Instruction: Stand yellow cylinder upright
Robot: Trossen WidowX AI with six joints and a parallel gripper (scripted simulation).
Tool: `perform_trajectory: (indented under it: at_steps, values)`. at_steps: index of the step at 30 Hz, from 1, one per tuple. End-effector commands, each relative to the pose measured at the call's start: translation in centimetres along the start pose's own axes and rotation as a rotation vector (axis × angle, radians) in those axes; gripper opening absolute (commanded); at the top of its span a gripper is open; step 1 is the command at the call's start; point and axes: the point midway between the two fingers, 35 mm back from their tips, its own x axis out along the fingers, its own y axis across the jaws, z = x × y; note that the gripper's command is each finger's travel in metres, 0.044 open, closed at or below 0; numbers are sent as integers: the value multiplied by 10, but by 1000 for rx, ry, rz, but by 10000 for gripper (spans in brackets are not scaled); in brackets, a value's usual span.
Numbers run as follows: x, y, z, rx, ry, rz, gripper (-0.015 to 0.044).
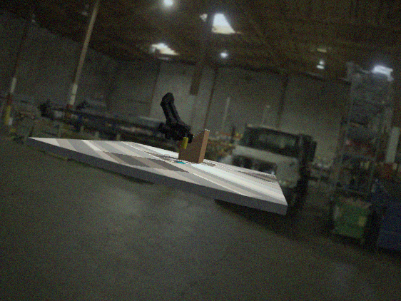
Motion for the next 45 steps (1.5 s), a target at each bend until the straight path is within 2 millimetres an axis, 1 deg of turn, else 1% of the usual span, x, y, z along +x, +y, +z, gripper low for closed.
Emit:
perform_trajectory:
  at_steps: [1, 19, 36, 41, 45]
  values:
    - [1, -2, -7, -4, -3, 4, 105]
    - [4, -2, -38, -3, -2, 8, 105]
    - [6, 4, -67, 4, -14, -7, 105]
    - [7, 5, -72, 5, -15, -9, 105]
    - [8, 5, -84, 7, -9, -5, 105]
